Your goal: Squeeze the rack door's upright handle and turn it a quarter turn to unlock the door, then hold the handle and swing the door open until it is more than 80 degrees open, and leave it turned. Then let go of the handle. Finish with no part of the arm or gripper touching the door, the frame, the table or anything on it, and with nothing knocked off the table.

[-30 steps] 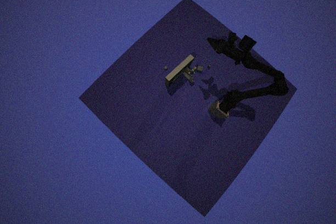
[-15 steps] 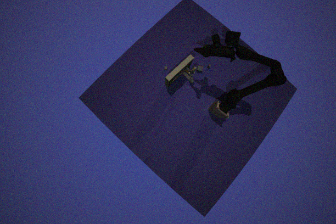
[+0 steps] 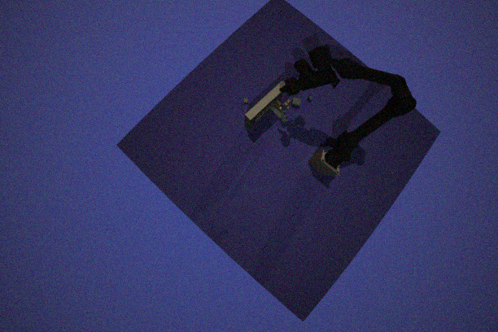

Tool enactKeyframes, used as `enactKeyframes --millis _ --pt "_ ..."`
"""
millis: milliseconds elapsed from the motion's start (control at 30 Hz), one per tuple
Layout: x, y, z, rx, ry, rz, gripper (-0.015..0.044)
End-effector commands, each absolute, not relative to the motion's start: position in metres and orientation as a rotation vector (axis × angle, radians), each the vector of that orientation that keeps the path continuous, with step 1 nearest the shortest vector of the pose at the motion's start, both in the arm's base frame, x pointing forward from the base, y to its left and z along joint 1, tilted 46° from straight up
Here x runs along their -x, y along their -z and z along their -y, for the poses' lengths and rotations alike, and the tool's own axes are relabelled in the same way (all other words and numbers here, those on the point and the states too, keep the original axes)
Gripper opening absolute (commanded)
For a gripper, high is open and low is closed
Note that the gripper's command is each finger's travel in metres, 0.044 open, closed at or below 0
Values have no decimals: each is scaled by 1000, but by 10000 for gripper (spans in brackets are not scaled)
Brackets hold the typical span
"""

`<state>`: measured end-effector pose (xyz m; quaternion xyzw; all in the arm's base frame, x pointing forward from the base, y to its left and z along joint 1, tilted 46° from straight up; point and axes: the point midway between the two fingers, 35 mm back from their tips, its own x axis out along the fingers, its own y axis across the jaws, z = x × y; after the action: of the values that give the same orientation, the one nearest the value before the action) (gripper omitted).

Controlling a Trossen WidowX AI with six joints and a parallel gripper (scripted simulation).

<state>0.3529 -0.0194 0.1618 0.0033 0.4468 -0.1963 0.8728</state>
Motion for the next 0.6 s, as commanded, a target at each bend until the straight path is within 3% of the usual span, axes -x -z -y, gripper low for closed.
enactKeyframes --millis 0,567 --pt "-350 -152 21 24 466 -1018 285" --pt "-330 -125 30 265 705 -1348 285"
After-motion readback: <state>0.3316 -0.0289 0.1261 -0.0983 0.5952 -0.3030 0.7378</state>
